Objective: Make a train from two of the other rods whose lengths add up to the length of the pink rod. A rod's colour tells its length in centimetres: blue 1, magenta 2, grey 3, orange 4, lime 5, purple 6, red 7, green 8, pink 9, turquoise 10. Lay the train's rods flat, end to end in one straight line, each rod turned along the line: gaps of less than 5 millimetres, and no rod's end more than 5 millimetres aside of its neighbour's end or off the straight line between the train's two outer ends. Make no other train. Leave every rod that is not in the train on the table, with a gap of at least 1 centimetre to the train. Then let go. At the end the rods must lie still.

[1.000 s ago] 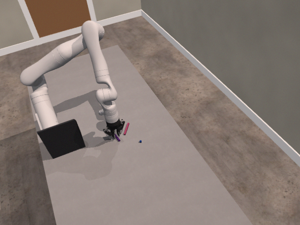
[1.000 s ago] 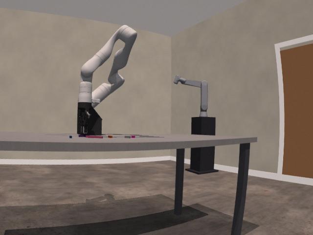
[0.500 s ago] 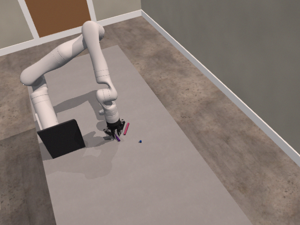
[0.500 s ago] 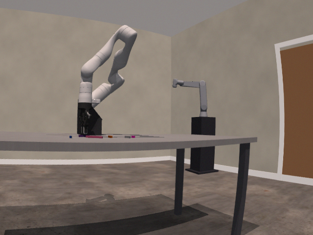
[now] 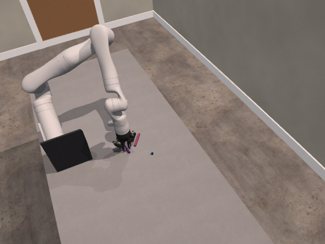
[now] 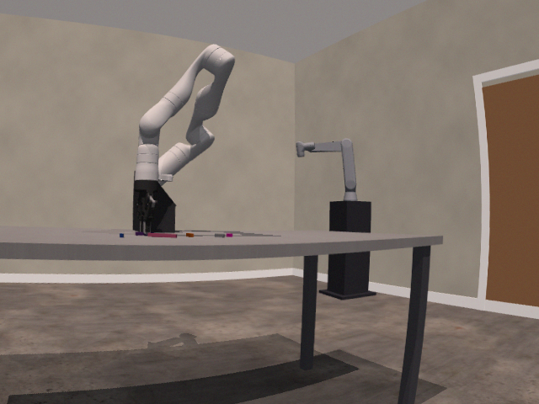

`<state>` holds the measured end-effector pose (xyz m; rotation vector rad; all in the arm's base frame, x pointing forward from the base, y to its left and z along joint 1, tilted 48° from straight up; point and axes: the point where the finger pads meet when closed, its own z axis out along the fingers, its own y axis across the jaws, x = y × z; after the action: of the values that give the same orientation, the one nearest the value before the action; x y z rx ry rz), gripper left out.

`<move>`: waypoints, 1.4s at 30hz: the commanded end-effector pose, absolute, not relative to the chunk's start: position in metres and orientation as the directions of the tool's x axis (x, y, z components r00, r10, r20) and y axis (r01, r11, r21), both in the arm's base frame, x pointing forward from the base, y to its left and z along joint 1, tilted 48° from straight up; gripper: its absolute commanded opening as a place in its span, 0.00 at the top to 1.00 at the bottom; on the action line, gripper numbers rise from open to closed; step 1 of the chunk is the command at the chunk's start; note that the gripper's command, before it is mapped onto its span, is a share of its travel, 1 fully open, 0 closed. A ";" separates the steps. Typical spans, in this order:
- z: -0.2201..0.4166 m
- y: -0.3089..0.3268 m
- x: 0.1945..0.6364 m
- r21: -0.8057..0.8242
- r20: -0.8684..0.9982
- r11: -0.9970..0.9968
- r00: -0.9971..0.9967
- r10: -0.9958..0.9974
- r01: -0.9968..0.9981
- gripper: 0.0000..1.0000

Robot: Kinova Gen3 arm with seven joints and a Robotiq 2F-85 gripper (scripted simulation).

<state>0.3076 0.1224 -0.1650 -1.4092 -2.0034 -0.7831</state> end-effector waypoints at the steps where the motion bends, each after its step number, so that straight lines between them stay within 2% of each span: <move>1: -0.168 0.125 0.309 0.145 0.724 0.280 -0.295 0.623 0.949 0.76; 41: -0.168 0.125 0.308 0.145 0.724 0.280 -0.295 0.623 0.949 0.76; 42: -0.168 0.125 0.308 0.145 0.724 0.280 -0.295 0.623 0.949 0.95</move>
<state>0.3064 0.1241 -0.1667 -1.4082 -2.0023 -0.7815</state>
